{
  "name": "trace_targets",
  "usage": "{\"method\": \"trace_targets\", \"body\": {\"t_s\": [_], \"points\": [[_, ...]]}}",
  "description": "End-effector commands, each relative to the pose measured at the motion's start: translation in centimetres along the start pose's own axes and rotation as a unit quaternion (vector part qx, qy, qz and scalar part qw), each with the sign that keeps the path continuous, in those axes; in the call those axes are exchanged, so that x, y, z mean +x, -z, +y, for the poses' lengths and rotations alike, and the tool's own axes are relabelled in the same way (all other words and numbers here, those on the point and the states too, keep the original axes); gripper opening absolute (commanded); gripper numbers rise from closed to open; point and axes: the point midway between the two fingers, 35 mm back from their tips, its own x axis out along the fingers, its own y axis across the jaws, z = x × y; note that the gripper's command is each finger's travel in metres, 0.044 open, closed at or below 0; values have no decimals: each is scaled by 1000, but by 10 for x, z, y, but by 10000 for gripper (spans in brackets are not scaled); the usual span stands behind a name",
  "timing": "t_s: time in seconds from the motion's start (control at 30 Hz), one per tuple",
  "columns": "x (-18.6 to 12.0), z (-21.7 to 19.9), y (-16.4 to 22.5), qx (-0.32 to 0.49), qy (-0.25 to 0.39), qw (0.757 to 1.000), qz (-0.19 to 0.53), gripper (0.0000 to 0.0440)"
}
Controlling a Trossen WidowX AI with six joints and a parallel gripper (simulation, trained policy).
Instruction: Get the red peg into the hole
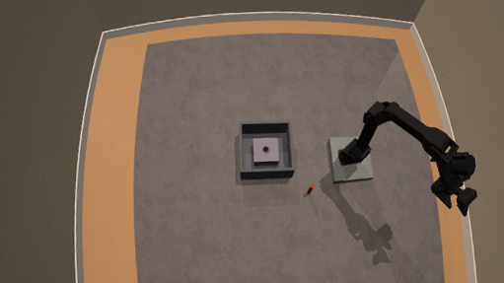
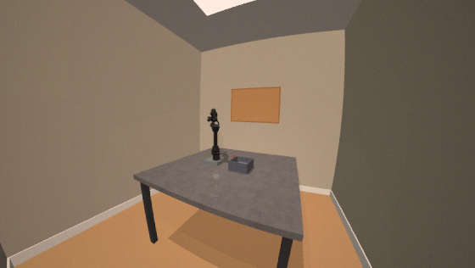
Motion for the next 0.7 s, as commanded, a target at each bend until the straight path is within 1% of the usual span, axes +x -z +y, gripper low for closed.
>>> {"method": "trace_targets", "body": {"t_s": [0.0,0.03,0.07,0.2,0.33,0.5,0.67], "points": [[-2,-2,5,15,5,1000,7,421],[-2,-2,10,31,7,999,14,437],[-3,-2,16,47,6,999,21,440],[-4,4,38,110,1,993,49,440],[-5,11,59,173,-4,982,77,440],[-9,21,85,251,-7,961,113,440],[-13,31,109,326,-6,934,148,440]]}}
